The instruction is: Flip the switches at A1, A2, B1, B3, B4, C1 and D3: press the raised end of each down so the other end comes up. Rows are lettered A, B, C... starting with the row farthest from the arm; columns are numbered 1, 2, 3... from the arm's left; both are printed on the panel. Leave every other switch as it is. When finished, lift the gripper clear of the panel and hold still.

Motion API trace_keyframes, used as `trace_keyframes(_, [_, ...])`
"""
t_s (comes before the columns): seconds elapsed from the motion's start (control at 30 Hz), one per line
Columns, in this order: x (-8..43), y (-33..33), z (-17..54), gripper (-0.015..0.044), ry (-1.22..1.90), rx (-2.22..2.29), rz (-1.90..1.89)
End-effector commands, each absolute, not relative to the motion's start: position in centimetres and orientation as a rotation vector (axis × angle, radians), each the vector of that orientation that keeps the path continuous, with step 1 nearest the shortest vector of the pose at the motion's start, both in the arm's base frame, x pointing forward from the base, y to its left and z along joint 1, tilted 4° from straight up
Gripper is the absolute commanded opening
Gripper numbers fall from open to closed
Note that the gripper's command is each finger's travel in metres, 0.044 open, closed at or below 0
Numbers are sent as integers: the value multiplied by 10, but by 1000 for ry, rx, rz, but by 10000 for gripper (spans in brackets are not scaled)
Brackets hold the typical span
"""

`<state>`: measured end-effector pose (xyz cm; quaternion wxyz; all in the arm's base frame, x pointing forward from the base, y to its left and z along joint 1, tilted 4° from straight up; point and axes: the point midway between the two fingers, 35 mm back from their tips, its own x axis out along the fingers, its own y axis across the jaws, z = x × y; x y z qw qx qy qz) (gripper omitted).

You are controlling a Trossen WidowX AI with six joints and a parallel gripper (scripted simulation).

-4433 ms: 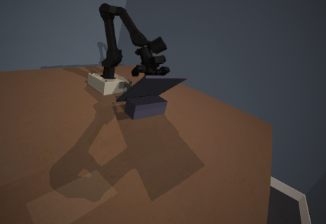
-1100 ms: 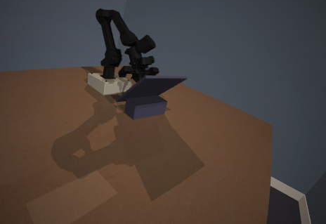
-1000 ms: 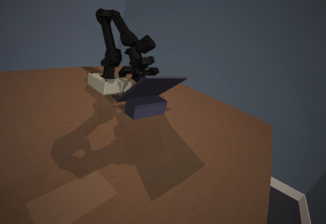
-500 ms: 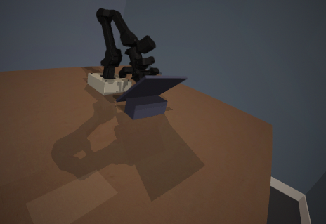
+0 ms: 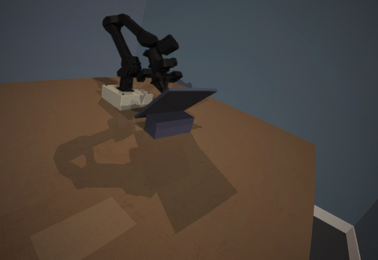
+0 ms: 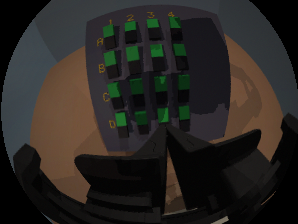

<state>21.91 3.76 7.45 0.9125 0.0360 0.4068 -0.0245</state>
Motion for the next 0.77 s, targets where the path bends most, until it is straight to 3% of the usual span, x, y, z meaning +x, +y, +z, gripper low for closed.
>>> trace_keyframes(0.0, [200,36,92,0,823,78,-53])
trace_keyframes(0.73, [232,45,133,0,820,79,-53])
